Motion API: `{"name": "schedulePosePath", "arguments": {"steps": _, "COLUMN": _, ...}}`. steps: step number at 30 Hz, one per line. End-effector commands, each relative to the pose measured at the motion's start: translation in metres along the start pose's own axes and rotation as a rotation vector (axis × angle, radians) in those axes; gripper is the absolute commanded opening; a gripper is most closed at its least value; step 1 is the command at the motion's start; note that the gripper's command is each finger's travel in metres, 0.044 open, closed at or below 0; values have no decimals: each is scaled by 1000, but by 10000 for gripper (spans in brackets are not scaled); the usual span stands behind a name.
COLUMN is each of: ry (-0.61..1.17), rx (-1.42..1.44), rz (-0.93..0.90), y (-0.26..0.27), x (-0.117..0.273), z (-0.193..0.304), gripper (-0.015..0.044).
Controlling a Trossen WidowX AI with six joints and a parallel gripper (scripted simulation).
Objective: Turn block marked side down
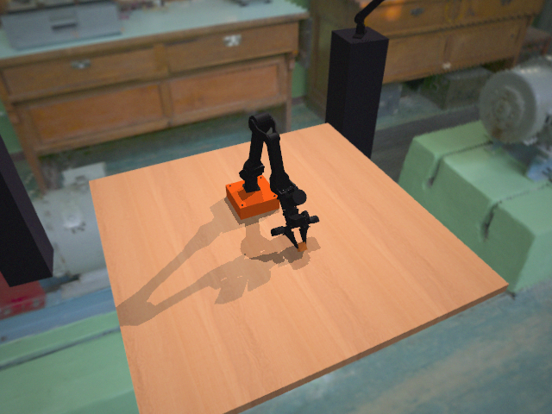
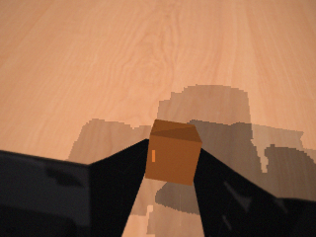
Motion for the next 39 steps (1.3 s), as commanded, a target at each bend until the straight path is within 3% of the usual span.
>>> {"name": "schedulePosePath", "arguments": {"steps": 1, "ry": -42, "rx": 6, "rz": 14, "y": 2, "x": -4, "z": 10, "gripper": 0}}
{"name": "schedulePosePath", "arguments": {"steps": 18, "ry": -269, "rx": -1, "rz": 71, "y": 5, "x": 6, "z": 30, "gripper": 0}}
{"name": "schedulePosePath", "arguments": {"steps": 38, "ry": -299, "rx": -1, "rz": 79, "y": 5, "x": 8, "z": 31, "gripper": 0}}
{"name": "schedulePosePath", "arguments": {"steps": 39, "ry": -299, "rx": -1, "rz": 79, "y": 5, "x": 8, "z": 31, "gripper": 26}}
Point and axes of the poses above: the point midway between the two fingers, 35 mm back from their tips, its own x axis back along the fingers, its own y axis across the jaws, z = x × y, the point moved 5 cm from there along x, back along the fingers, and after that the axes turned 14 degrees about x, right-handed, at the moved point
